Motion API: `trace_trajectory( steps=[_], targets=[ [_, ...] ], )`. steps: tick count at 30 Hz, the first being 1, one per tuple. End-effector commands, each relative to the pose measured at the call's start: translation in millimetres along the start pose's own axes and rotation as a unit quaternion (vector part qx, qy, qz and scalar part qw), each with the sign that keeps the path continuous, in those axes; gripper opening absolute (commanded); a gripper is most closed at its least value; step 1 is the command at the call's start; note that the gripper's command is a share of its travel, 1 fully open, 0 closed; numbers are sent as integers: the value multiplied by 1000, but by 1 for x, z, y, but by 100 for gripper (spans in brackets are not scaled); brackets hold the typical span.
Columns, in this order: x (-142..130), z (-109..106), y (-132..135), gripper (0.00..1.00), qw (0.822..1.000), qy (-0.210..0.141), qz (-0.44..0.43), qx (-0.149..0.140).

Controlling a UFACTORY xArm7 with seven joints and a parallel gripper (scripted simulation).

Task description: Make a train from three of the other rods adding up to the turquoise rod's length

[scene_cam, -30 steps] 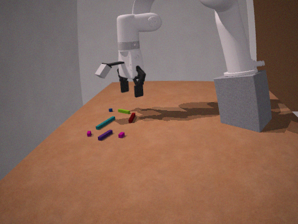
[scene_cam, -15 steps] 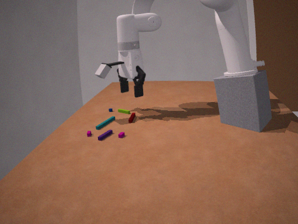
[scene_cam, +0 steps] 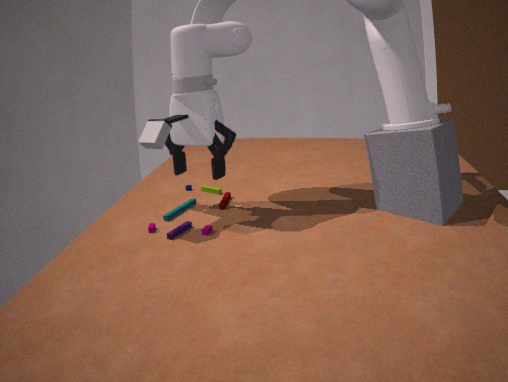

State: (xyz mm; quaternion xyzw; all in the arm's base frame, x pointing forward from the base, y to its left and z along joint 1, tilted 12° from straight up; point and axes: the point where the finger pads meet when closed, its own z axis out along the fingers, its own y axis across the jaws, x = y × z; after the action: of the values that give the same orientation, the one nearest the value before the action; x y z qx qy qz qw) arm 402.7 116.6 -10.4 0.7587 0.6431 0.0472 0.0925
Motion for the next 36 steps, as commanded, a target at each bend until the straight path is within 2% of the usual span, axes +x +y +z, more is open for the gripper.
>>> trace_trajectory(
  steps=[1,3,5,6,10,36],
  targets=[
    [42,1,-5,100,997,-3,-79,1],
    [56,0,-9,100,994,-3,-105,0],
    [56,0,-9,100,994,-3,-105,0],
    [76,-1,-16,100,990,-3,-144,-1],
    [98,-3,-24,100,983,-3,-183,-3],
    [98,-3,-24,100,983,-3,-184,-3]
  ],
)
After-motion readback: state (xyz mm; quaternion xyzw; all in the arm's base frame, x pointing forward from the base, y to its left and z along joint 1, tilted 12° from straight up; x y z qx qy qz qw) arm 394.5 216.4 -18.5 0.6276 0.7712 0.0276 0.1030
